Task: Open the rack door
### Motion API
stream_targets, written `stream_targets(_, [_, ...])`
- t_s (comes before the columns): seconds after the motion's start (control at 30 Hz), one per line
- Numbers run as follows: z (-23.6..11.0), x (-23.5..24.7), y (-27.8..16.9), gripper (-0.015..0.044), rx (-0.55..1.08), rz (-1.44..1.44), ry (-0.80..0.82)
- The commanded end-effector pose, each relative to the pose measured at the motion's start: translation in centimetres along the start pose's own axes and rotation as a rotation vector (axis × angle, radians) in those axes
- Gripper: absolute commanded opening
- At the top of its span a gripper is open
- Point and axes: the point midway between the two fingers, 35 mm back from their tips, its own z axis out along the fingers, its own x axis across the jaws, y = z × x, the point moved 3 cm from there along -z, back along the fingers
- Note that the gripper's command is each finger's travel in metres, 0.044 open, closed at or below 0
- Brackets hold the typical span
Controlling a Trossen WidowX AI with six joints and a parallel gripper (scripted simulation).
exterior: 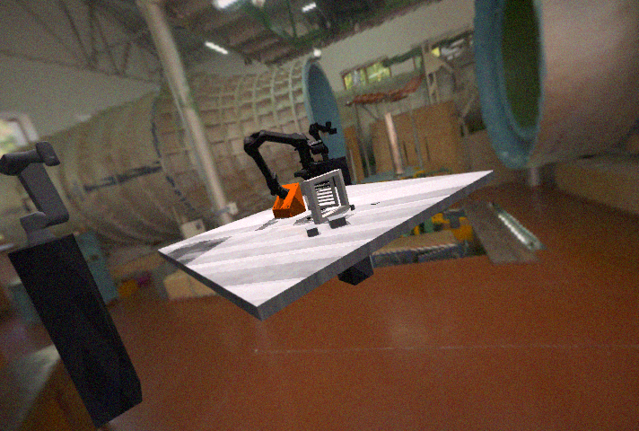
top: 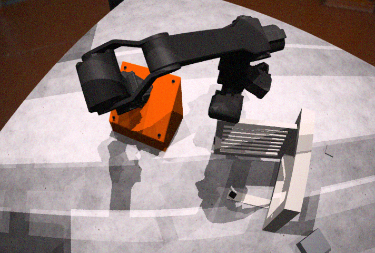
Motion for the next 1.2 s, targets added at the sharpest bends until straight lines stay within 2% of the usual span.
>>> stream_targets(0.0, [0.0,1.0,0.3,0.0016,0.000,0.092,0.003])
stream_targets(0.3, [0.0,3.1,0.9,0.0016,0.000,0.225,0.004])
stream_targets(0.9, [0.0,3.1,0.9,0.0016,0.000,0.228,0.004])
stream_targets(1.17, [0.0,3.1,0.9,0.0226,0.000,0.228,0.004])
